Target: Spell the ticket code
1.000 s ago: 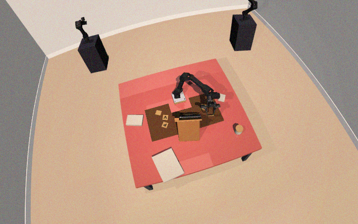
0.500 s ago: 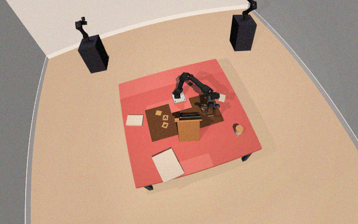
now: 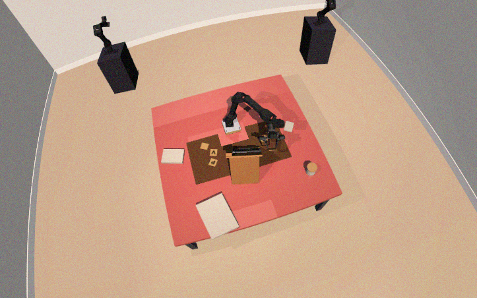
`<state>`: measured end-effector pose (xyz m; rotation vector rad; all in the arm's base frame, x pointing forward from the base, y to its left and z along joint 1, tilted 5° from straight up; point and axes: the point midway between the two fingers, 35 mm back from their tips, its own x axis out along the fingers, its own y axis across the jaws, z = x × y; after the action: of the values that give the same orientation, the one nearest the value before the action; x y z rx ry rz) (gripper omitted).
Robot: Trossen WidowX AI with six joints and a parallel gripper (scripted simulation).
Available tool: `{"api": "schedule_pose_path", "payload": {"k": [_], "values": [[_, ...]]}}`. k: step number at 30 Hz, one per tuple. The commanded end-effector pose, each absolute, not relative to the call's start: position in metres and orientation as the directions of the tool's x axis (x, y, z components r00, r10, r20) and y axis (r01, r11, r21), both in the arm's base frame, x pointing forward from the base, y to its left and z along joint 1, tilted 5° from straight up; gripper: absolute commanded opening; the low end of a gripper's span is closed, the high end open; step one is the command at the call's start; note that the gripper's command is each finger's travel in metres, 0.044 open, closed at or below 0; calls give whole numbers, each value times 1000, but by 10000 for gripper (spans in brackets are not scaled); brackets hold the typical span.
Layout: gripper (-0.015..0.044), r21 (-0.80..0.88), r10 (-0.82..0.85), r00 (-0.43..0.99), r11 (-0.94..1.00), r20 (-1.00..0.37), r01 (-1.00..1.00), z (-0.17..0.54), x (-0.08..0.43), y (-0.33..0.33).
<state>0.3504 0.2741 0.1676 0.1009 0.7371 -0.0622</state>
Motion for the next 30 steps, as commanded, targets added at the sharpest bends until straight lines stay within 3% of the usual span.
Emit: {"api": "schedule_pose_path", "payload": {"k": [1, 30], "values": [[0, 65, -21, 736, 994, -677, 89, 165, 349, 271], [0, 64, -22, 736, 994, -677, 89, 164, 347, 256]]}}
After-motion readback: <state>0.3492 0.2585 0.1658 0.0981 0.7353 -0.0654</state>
